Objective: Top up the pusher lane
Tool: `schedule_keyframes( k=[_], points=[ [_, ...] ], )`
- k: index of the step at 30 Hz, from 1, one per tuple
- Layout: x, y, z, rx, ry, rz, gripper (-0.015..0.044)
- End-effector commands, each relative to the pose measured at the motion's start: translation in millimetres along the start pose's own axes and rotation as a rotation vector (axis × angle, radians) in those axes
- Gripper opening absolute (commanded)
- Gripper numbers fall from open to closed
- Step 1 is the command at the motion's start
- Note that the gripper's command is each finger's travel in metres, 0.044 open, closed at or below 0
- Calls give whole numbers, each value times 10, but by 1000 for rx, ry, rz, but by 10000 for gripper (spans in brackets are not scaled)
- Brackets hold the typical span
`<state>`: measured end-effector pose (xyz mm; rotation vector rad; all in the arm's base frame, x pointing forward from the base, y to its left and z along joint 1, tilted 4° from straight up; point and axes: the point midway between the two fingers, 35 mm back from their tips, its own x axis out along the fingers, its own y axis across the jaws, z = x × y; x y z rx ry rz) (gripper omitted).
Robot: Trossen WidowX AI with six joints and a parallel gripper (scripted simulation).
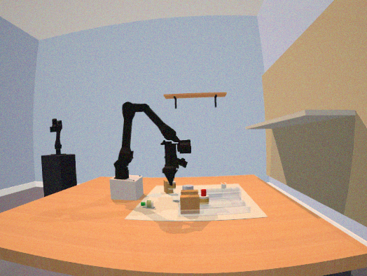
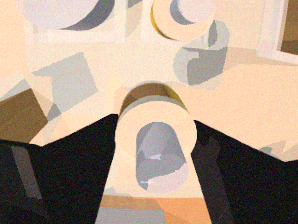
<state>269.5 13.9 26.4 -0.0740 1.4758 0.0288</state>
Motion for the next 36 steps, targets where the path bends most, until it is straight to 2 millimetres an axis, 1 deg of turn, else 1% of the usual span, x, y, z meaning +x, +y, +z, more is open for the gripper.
schedule_keyframes(
  k=[1,3,5,9,11,20,26,32,36],
  points=[
    [-280,8,9,4,2,2,0],
    [-428,11,0,4,1,2,0],
    [-525,12,-10,4,2,2,0],
    [-529,10,-7,3,2,2,0],
    [-468,-9,26,-3,1,2,0],
    [-33,-154,205,-45,0,0,0],
    [43,-166,216,-48,0,0,0],
    [234,-166,214,-48,0,0,0],
    [242,-166,214,-48,0,0,0]
  ],
)
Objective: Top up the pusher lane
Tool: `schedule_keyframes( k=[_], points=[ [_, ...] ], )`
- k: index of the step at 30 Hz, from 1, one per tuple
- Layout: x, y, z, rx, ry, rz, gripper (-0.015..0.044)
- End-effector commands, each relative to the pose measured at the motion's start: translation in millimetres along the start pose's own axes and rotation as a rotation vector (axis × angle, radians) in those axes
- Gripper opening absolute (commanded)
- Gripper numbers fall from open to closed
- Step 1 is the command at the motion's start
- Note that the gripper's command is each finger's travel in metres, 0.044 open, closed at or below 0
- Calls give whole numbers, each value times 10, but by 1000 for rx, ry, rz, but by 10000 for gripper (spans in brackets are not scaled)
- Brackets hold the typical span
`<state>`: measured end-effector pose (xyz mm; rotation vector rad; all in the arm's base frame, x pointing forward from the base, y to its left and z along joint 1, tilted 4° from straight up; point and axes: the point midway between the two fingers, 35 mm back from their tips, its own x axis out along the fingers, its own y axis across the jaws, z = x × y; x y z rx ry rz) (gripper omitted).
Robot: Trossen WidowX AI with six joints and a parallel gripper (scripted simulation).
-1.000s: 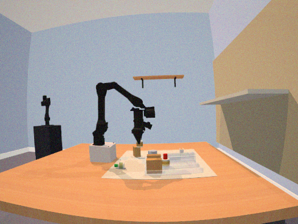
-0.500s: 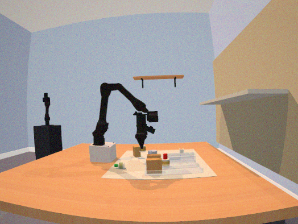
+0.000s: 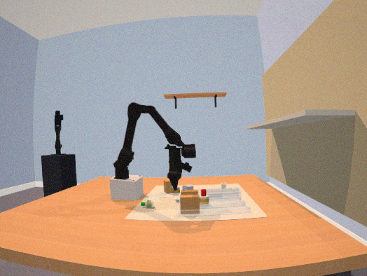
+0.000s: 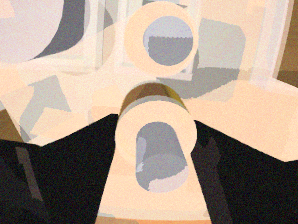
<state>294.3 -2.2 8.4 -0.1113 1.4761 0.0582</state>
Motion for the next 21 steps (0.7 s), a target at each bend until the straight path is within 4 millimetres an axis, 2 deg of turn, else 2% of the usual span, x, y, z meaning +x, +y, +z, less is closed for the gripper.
schedule_keyframes(
  k=[1,21],
  points=[
    [35,5,-3,-5,-1,3,0],
    [35,4,68,-5,-1,3,0]
  ],
)
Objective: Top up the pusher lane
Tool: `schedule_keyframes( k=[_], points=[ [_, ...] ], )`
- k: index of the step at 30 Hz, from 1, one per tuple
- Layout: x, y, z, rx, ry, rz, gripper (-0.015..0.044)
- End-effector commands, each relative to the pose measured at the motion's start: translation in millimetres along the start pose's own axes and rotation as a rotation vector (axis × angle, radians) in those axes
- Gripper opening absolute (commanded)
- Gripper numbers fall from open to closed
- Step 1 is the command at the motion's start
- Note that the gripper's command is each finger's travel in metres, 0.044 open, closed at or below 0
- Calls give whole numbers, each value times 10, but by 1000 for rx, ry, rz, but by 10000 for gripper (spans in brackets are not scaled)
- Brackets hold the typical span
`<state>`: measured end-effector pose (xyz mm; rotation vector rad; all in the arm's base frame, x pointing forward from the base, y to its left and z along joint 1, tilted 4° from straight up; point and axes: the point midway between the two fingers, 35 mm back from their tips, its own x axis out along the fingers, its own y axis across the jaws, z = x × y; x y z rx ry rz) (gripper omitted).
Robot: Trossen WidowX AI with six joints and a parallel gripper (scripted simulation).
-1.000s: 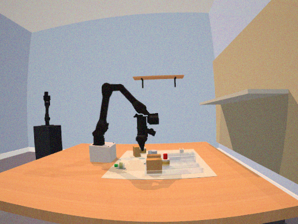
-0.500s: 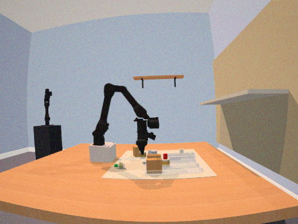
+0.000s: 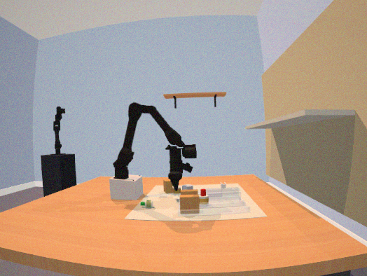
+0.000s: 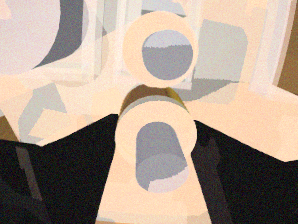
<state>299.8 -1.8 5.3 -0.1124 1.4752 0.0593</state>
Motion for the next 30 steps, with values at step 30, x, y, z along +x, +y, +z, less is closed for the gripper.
schedule_keyframes(
  k=[30],
  points=[
    [0,3,130,-3,-1,3,0]
  ],
)
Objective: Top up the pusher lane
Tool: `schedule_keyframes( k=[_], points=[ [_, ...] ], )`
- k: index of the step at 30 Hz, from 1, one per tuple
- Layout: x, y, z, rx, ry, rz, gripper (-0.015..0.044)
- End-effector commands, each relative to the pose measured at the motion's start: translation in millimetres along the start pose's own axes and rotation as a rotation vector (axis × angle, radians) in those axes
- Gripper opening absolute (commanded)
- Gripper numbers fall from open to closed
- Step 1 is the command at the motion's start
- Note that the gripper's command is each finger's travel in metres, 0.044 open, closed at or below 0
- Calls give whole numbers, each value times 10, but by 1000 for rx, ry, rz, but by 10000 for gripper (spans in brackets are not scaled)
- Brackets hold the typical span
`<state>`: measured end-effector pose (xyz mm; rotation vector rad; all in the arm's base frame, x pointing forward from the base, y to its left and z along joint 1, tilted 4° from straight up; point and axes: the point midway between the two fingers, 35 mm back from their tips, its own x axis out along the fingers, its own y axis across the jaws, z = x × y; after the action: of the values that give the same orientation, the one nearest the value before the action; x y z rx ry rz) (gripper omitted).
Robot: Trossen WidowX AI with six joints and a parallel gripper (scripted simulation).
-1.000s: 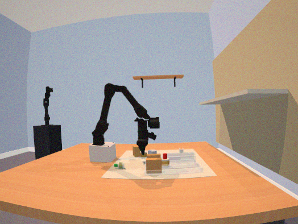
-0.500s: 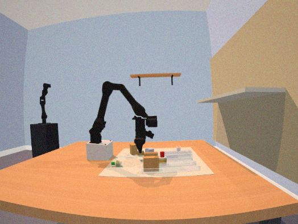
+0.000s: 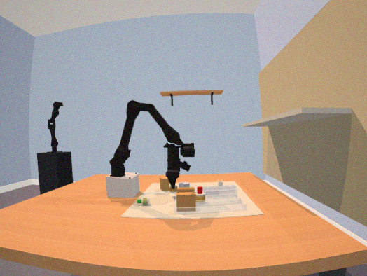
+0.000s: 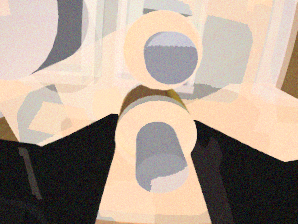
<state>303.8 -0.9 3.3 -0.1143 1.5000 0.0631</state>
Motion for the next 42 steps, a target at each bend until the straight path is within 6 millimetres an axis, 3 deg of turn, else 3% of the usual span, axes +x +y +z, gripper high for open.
schedule_keyframes(
  k=[1,42],
  points=[
    [-26,-2,94,0,-26,0,0],
    [-42,-3,247,0,-27,0,0]
  ],
)
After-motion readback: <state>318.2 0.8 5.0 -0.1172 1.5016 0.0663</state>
